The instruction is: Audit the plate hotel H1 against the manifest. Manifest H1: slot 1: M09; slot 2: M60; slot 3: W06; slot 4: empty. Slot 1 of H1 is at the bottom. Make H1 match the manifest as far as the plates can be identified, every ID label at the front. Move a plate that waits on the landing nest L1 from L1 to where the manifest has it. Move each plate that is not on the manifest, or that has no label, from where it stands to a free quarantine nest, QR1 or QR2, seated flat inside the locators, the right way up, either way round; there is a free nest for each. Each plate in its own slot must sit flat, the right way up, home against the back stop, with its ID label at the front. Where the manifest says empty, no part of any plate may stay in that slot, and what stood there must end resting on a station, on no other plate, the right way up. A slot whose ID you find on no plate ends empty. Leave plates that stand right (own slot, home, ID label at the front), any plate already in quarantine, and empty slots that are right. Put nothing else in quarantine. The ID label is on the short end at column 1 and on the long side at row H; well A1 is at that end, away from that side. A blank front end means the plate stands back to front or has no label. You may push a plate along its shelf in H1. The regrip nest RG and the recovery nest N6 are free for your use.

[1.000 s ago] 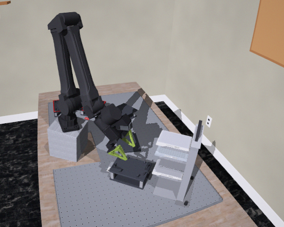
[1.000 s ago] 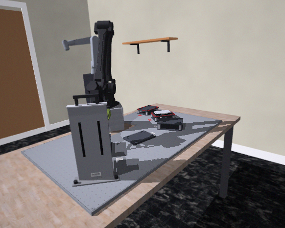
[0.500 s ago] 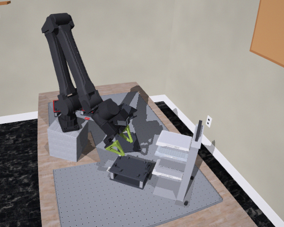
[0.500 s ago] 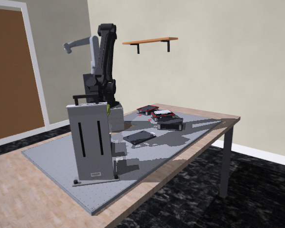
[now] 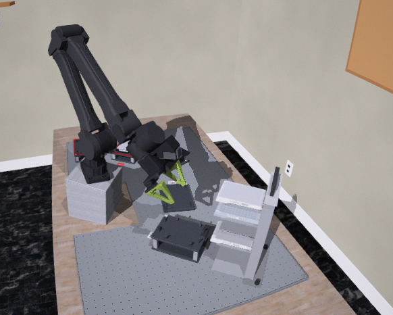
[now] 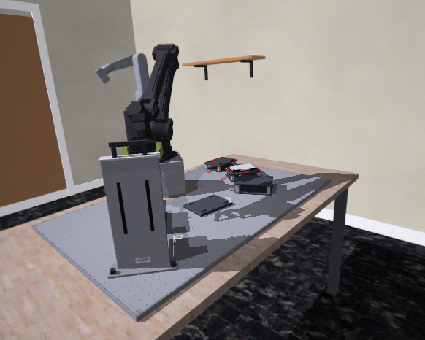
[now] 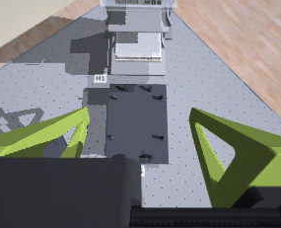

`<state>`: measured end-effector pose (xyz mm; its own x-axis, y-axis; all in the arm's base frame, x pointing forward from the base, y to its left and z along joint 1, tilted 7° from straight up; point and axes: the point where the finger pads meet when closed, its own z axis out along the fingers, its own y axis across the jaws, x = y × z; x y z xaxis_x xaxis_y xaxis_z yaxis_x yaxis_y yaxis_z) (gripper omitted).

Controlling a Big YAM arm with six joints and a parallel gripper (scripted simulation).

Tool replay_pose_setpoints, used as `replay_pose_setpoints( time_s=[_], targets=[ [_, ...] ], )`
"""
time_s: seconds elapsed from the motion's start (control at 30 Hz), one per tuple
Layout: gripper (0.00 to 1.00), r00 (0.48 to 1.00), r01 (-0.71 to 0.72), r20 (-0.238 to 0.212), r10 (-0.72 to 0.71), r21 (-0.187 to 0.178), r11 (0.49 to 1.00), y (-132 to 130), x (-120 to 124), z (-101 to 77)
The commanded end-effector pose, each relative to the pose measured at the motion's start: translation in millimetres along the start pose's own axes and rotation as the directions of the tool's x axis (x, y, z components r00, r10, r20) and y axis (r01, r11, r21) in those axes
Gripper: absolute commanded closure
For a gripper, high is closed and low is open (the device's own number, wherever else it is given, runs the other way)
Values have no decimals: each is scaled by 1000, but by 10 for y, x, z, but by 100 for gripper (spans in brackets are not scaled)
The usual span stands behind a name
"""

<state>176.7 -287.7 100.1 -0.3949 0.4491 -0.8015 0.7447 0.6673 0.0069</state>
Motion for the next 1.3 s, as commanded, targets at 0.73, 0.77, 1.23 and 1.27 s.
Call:
replay_pose_setpoints(
  time_s=[0.73,0.77,1.23,1.27],
  targets=[
    [0,1000,-4,-23,4,-1,1000,-6,-418,-494],
    [0,1000,8,19,-8,10,1000,-41,-672,-592],
    [0,1000,-1,-7,1,-3,1000,4,-609,-599],
    [0,1000,-1,-7,1,-3,1000,4,-609,-599]
  ],
)
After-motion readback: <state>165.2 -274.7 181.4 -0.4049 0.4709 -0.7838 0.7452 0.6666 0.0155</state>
